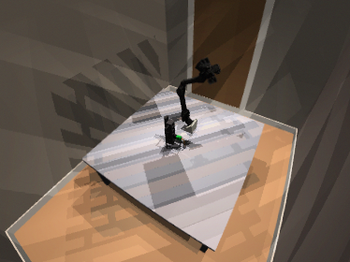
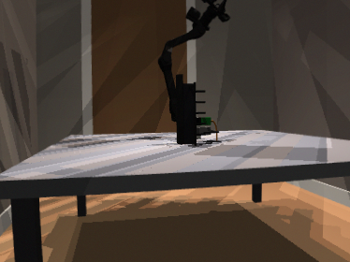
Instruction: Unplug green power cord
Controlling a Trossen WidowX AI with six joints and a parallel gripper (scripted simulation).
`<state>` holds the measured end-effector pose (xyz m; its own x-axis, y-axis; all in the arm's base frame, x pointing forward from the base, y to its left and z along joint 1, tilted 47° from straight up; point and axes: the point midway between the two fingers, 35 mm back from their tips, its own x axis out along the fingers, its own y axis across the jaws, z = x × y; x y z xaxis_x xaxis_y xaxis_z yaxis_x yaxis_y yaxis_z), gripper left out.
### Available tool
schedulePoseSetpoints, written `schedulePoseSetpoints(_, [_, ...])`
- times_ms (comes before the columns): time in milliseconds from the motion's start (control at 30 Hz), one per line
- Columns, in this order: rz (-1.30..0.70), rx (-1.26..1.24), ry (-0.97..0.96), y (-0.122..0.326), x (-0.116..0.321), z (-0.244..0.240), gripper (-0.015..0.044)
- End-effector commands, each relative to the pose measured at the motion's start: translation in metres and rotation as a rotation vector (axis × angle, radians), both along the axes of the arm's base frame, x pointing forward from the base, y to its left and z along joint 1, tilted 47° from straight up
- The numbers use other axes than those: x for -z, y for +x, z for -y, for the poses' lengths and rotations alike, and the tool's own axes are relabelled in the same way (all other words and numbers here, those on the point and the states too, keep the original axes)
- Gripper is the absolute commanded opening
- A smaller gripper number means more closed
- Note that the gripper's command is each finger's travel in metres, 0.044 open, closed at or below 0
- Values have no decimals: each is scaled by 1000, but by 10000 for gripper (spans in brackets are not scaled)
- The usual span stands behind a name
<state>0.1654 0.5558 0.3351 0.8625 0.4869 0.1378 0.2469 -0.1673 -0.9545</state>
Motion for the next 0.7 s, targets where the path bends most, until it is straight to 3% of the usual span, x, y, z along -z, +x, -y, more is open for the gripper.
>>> schedulePoseSetpoints(0, [-66,31,-93,38,37,7,160])
schedulePoseSetpoints(300, [-328,178,-326,131,146,70,160])
schedulePoseSetpoints(667, [-756,488,-531,186,263,217,160])
